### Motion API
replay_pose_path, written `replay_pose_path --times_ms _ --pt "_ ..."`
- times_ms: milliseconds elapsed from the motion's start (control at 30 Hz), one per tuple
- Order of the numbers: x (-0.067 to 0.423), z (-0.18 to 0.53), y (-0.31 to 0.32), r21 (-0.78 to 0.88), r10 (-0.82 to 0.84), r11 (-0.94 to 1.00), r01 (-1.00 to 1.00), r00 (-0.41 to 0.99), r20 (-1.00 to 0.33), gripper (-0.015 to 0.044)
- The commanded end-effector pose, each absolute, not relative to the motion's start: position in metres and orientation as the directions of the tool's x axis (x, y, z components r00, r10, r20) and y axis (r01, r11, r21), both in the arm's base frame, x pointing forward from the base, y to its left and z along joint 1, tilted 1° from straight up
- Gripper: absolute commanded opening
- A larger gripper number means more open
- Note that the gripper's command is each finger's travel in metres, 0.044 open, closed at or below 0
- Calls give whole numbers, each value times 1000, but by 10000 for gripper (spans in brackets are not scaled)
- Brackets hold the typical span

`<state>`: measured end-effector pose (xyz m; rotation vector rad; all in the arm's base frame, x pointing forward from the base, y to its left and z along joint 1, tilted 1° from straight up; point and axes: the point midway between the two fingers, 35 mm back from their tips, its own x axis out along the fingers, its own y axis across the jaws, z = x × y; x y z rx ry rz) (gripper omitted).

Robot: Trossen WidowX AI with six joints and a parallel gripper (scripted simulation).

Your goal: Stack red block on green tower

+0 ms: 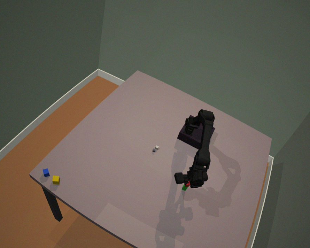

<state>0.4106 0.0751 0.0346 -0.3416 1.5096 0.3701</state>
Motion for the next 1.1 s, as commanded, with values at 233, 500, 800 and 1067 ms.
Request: replay_pose_path --times_ms 233,500,800,1067 --pt "411 34 75 11 25 898 -440 26 -999 236" --pt "411 34 75 11 25 898 -440 26 -999 440" --pt "411 34 75 11 25 898 -440 26 -999 440" --pt "411 34 75 11 25 898 -440 26 -999 440"
